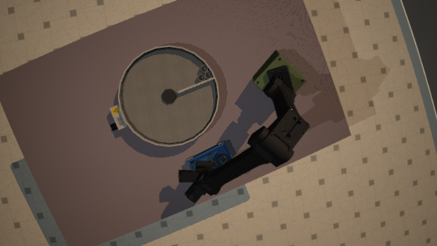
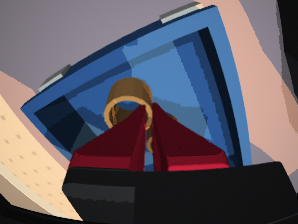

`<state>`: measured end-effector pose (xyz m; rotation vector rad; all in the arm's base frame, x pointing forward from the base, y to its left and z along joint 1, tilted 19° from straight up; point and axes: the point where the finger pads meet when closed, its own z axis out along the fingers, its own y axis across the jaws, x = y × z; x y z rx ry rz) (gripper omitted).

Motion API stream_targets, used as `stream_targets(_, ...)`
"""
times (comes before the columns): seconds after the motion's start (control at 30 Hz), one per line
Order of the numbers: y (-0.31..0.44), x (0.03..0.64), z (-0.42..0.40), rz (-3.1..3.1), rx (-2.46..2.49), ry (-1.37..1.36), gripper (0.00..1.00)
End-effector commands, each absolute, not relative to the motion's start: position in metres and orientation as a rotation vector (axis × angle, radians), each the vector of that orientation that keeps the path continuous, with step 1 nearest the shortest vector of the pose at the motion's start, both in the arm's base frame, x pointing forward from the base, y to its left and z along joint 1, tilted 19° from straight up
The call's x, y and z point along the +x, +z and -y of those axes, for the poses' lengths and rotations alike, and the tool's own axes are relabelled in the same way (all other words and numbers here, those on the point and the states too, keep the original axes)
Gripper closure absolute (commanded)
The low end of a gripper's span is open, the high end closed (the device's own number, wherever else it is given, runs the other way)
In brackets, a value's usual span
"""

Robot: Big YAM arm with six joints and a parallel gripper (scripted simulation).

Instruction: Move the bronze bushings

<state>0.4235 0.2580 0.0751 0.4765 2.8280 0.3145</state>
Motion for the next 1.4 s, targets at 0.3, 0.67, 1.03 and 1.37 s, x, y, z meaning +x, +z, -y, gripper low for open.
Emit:
stream_targets(0.3, 0.069, 0.433, -0.257, -2.809, 0.491, 0.325, 1.00)
stream_targets(0.67, 0.064, 0.432, -0.256, -2.818, 0.492, 0.316, 1.00)
stream_targets(1.03, 0.064, 0.432, -0.256, -2.818, 0.492, 0.316, 1.00)
stream_targets(1.37, 0.064, 0.432, -0.256, -2.818, 0.492, 0.316, 1.00)
